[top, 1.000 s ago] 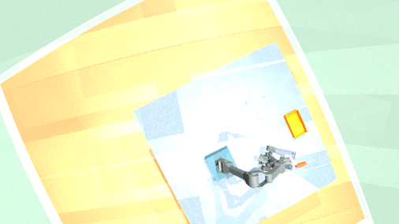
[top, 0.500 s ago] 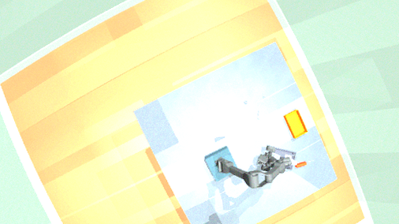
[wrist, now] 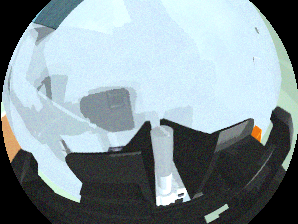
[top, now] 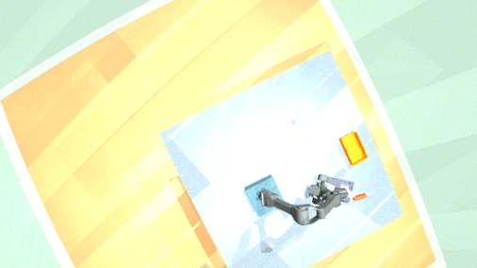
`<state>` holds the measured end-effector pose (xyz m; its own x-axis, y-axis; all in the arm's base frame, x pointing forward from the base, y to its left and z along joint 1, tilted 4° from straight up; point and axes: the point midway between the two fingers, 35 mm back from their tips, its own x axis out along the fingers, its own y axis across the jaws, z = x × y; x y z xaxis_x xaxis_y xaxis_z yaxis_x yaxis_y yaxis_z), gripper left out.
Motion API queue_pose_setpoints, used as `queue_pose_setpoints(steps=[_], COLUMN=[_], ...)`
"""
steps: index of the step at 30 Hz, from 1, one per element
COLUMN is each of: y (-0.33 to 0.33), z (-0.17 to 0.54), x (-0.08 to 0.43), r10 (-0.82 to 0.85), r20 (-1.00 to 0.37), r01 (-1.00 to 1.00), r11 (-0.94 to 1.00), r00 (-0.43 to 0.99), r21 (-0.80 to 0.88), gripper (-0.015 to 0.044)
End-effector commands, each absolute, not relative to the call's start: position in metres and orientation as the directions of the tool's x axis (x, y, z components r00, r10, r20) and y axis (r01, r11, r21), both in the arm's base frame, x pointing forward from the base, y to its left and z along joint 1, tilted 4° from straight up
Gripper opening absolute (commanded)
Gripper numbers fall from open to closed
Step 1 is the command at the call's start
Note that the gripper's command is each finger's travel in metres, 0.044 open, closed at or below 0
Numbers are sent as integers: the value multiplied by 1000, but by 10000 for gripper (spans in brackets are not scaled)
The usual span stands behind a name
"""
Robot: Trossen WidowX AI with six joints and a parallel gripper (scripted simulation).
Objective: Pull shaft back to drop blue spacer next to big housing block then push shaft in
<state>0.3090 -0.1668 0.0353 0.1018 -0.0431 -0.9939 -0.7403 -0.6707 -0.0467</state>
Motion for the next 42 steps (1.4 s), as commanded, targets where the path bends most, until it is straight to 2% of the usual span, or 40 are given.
queue_pose_setpoints(steps=[1, 42], y=[-166, -163], z=[35, 34], x=[308, 306], r10=[-41, -40], r20=[-994, -994], r01=[-742, -742], r11=[-668, -668], r00=[101, 100], r21=[-48, -48], gripper=[0, 0])
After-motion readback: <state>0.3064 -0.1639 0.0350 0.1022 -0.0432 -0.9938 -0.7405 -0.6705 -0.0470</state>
